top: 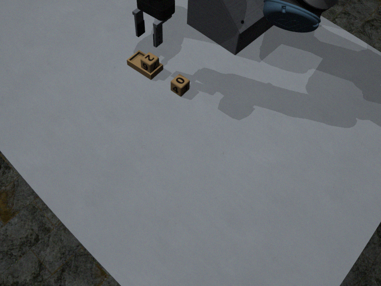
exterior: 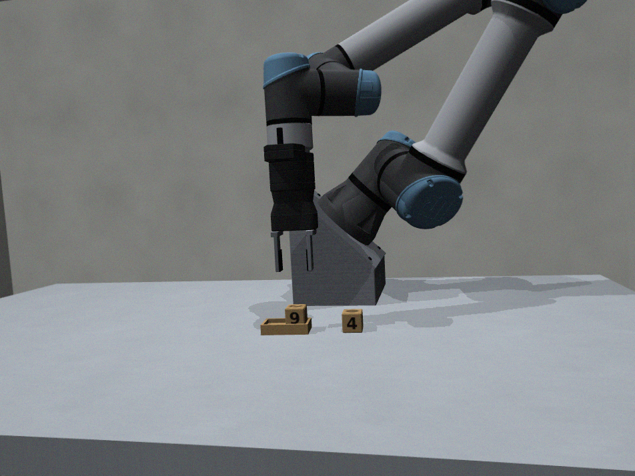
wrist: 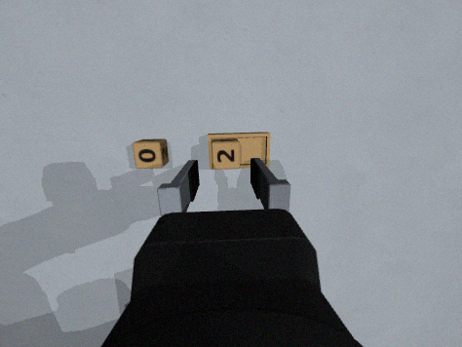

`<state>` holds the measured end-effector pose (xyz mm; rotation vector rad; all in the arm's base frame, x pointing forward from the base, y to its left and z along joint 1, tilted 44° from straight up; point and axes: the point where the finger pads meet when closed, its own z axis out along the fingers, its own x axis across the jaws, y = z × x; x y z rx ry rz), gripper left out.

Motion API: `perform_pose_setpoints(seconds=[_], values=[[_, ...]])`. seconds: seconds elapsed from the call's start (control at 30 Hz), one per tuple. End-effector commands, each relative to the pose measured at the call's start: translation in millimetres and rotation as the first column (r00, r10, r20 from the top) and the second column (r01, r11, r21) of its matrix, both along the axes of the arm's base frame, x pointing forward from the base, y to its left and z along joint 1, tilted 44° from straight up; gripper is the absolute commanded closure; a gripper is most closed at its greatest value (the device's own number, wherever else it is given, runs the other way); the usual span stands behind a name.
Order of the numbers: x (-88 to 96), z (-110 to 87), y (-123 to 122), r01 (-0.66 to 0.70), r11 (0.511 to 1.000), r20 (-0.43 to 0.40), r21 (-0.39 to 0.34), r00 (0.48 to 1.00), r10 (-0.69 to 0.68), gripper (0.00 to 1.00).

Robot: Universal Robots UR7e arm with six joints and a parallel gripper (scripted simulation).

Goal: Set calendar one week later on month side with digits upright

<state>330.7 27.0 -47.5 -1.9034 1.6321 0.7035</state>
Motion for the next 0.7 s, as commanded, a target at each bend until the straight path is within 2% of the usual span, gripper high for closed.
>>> perform_pose_setpoints(seconds=[0.0, 0.67], values=[[0.2, -1.1, -0.6, 0.001, 1.000, 0.000, 0.000, 1.000, -0.001, 0.10], [-1.3, -13.2, 12.8, 0.000, 1.000, -0.002, 0.002, 1.000, 0.000, 0.10]])
